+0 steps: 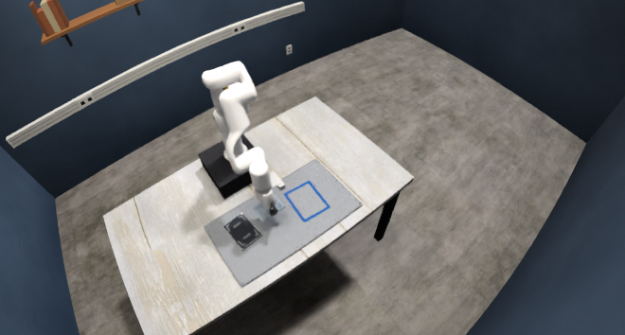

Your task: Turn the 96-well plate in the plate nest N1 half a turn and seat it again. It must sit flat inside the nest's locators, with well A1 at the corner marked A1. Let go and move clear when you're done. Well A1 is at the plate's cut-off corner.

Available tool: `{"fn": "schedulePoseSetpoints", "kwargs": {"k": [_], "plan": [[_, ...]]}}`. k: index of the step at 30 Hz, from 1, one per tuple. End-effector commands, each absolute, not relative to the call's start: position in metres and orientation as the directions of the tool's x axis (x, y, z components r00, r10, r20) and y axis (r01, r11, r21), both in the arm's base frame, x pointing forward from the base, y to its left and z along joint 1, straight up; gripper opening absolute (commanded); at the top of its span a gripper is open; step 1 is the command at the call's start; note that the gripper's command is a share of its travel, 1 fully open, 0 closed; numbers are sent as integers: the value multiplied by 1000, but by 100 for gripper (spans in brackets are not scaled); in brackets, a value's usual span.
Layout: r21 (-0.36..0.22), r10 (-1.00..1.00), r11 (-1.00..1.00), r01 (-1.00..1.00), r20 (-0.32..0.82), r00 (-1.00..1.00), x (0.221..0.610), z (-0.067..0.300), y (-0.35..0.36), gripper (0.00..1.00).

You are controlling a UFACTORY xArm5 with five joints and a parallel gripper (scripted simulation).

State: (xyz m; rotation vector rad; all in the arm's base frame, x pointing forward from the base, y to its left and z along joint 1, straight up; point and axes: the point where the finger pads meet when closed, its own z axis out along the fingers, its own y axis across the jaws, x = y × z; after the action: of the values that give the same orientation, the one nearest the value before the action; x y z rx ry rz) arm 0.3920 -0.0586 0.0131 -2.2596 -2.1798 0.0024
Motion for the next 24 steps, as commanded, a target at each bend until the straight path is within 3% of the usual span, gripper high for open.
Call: {"fn": "schedulePoseSetpoints", "kwargs": {"k": [1,24], "plan": [[1,999,-36,999,5,36,391,15,-71,0],[1,999,-36,999,4,36,381,16,-133,0]]}}
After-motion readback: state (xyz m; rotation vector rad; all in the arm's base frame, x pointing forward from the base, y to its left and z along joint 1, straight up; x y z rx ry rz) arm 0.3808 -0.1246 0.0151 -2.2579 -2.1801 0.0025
